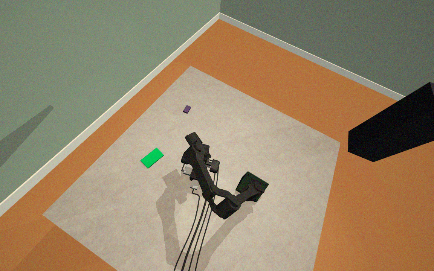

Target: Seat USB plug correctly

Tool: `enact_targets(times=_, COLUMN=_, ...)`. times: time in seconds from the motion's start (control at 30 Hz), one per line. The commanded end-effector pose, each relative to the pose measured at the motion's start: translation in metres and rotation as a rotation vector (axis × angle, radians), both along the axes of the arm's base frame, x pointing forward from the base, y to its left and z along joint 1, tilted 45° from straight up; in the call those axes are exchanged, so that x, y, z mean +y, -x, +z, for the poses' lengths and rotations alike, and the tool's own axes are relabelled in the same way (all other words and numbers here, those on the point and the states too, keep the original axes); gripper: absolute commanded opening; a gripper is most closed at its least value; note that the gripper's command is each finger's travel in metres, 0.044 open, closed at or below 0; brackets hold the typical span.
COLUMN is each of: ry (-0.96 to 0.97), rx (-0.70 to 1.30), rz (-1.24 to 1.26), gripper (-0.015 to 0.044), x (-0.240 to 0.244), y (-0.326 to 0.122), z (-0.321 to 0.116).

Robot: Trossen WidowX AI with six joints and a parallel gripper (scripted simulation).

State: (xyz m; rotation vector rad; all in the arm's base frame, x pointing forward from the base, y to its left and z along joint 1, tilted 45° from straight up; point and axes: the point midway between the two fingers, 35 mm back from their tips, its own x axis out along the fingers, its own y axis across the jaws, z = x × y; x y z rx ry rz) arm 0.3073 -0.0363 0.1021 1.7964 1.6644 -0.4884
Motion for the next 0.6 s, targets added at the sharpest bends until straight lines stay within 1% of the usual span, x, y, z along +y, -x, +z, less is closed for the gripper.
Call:
enact_targets(times=0.0, ry=-0.003, rx=-0.002, rz=-0.004, gripper=0.0000, x=0.0005, y=-0.0006, z=-0.0001)
enact_targets(times=0.57, ry=-0.003, rx=-0.002, rz=-0.004, gripper=0.0000, x=0.0019, y=-0.0009, z=-0.0015)
